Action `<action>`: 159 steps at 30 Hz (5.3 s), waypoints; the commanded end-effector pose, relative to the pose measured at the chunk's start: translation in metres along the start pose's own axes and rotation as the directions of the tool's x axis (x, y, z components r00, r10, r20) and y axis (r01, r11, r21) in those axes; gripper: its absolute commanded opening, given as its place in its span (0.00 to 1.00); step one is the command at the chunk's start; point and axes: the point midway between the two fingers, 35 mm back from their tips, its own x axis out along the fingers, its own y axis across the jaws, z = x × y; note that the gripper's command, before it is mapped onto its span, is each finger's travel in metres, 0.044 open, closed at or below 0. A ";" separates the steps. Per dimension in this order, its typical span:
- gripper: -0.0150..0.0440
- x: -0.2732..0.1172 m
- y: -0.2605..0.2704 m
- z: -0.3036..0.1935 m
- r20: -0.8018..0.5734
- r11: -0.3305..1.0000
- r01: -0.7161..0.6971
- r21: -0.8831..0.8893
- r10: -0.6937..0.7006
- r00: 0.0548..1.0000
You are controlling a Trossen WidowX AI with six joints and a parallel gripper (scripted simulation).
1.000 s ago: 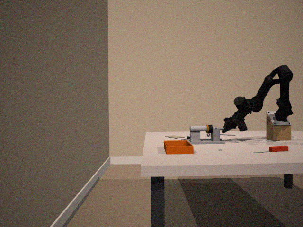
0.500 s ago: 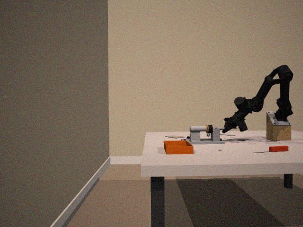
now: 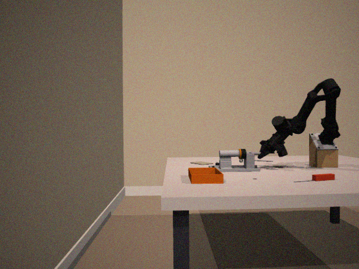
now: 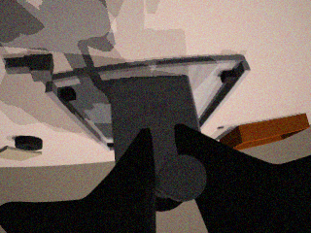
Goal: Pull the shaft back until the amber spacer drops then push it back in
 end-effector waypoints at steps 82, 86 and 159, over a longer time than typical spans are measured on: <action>0.25 -0.008 0.000 0.008 0.001 1.000 0.001 0.002 -0.001 1.000; 0.25 -0.009 0.000 0.009 0.001 1.000 0.001 0.002 -0.001 1.000; 0.25 -0.015 0.000 0.015 0.001 1.000 0.001 0.003 -0.001 1.000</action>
